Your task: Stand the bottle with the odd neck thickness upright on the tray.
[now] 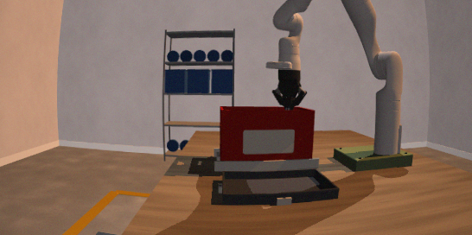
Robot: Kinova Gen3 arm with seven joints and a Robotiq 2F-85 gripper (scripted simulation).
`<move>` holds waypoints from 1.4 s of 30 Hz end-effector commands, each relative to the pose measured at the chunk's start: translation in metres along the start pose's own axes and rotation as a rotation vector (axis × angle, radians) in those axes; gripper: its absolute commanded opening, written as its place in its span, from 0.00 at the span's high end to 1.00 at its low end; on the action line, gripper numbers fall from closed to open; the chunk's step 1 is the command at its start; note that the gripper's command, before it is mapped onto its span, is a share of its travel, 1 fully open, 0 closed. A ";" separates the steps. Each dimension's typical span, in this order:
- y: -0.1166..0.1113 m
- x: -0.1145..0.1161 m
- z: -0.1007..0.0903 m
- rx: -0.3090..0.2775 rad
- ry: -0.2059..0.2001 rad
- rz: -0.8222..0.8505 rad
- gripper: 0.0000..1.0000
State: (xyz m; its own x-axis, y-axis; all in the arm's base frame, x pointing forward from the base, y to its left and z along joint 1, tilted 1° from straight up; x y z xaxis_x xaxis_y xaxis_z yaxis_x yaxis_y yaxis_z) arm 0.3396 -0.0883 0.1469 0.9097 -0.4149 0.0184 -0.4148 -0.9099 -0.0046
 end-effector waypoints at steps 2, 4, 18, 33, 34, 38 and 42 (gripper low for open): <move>0.000 0.000 0.000 0.001 0.001 0.000 1.00; 0.000 0.000 0.000 0.001 0.001 0.000 1.00; 0.000 0.000 0.000 0.001 0.001 0.000 1.00; 0.000 0.000 0.000 0.001 0.001 0.000 0.36; 0.000 0.000 0.000 0.001 0.001 0.000 0.36; 0.000 0.000 0.000 0.001 0.001 0.000 0.36; 0.000 0.000 0.000 0.001 0.001 0.000 0.36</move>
State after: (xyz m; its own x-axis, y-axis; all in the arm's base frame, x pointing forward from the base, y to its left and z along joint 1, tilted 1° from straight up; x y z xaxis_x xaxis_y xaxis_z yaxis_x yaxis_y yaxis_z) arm 0.3396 -0.0883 0.1469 0.9097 -0.4149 0.0184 -0.4148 -0.9099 -0.0046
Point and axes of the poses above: the point where the finger pads meet when closed, its own z axis out along the fingers, its own x axis across the jaws, y = z × x, the point moved 2 cm from there along -z, back along the fingers, and after that the axes turned 7 degrees about -z, right-handed, at the moved point
